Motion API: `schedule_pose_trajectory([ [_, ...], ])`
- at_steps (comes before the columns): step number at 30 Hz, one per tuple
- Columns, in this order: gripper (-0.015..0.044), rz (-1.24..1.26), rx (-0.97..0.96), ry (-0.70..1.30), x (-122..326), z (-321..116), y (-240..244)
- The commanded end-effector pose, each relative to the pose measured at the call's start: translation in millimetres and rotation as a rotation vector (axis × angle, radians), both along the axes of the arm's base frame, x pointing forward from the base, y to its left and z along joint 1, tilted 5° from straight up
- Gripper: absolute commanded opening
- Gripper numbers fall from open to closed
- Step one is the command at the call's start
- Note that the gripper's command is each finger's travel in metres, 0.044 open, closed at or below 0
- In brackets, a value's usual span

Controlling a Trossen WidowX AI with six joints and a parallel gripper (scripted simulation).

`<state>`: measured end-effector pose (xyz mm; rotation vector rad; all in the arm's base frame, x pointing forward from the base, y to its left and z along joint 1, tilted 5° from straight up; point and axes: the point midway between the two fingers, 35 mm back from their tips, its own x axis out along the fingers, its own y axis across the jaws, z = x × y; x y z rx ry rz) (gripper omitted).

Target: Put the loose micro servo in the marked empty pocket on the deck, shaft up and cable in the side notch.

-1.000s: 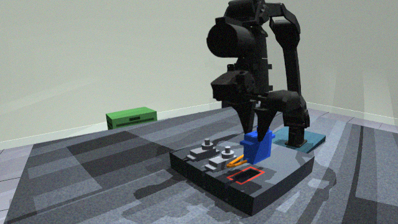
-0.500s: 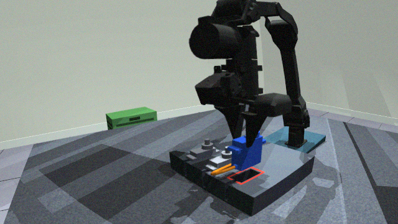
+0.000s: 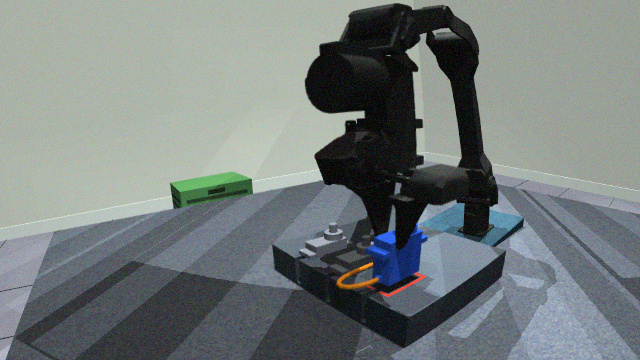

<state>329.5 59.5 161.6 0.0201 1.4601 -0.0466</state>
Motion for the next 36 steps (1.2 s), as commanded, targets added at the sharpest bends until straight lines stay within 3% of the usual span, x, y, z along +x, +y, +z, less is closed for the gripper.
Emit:
schedule_pose_trajectory([
  [1,0.0,0.004,0.004,-0.001,0.1,-0.1,0.5],
  [36,0.0,0.004,0.004,-0.001,3.6,-32.0,0.0],
])
